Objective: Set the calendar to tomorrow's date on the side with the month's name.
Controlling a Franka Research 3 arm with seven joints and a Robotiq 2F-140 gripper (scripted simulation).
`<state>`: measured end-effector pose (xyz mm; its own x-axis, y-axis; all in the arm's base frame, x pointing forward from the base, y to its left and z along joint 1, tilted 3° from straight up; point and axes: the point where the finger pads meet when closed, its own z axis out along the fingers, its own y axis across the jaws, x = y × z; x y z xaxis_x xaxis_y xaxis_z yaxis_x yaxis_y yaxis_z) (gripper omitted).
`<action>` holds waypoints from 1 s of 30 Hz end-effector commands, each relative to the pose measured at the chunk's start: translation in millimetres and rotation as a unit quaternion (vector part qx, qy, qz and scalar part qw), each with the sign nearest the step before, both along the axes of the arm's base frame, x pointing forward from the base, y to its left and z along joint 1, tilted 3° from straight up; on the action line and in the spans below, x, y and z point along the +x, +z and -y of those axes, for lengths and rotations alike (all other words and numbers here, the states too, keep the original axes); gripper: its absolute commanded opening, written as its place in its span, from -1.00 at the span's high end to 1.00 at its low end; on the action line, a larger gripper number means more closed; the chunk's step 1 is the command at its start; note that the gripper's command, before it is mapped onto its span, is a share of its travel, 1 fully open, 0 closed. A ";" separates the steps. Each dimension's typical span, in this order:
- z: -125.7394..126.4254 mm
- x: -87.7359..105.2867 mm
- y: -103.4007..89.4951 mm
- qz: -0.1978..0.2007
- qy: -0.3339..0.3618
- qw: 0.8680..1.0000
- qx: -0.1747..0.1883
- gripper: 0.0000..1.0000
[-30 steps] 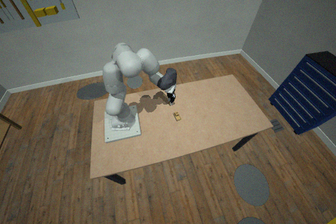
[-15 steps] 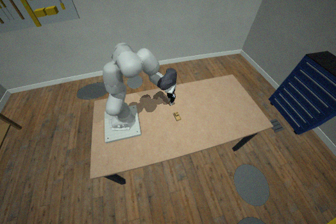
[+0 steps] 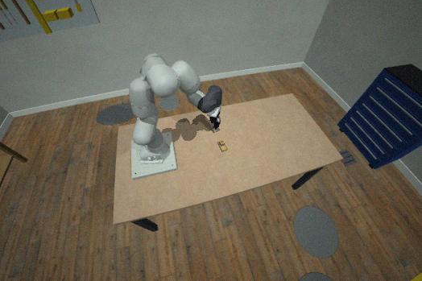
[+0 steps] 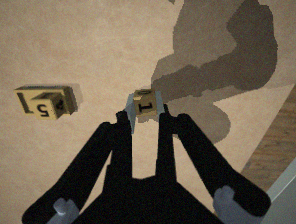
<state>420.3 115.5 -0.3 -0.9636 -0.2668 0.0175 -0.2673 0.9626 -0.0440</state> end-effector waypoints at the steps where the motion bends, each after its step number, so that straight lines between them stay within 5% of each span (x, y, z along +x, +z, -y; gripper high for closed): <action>1: -0.9 0.3 -0.6 0.001 0.001 1.000 0.000 0.66; 30: -0.9 0.3 -0.6 0.001 0.001 1.000 0.000 0.61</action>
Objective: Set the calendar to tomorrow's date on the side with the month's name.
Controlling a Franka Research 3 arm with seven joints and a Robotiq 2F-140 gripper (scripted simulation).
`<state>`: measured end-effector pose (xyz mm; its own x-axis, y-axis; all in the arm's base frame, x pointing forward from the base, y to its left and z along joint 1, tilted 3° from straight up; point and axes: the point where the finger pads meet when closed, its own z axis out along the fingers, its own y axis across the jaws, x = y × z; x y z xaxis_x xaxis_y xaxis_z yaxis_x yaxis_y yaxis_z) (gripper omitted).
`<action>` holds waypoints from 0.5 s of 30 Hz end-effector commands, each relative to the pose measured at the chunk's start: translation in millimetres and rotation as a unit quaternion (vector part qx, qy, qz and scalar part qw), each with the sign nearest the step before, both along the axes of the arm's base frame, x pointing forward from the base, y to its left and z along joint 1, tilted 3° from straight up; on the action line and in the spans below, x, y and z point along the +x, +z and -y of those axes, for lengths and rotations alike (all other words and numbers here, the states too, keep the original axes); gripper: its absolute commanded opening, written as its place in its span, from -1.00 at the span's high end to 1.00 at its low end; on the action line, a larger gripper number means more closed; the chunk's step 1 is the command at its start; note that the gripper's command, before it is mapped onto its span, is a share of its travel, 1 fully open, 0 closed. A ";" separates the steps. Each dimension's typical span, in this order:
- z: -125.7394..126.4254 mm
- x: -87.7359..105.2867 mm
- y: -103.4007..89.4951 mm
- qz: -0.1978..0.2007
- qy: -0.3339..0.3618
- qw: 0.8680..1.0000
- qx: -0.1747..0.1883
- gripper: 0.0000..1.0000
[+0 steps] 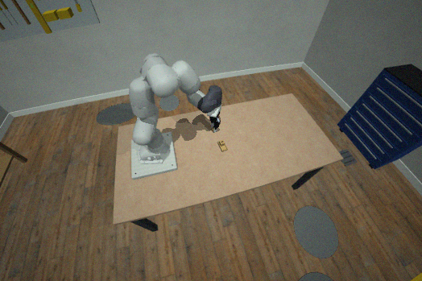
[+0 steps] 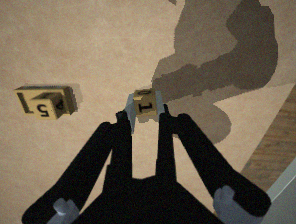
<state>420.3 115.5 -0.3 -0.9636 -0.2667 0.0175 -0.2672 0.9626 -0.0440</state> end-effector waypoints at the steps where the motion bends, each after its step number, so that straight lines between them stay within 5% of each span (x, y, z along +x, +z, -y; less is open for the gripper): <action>1: -0.9 0.3 -0.6 0.001 0.001 1.000 0.000 0.61; 15: -0.9 0.3 -0.6 0.001 0.001 1.000 0.000 0.42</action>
<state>420.3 115.5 -0.3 -0.9636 -0.2667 0.0174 -0.2672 0.9626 -0.0440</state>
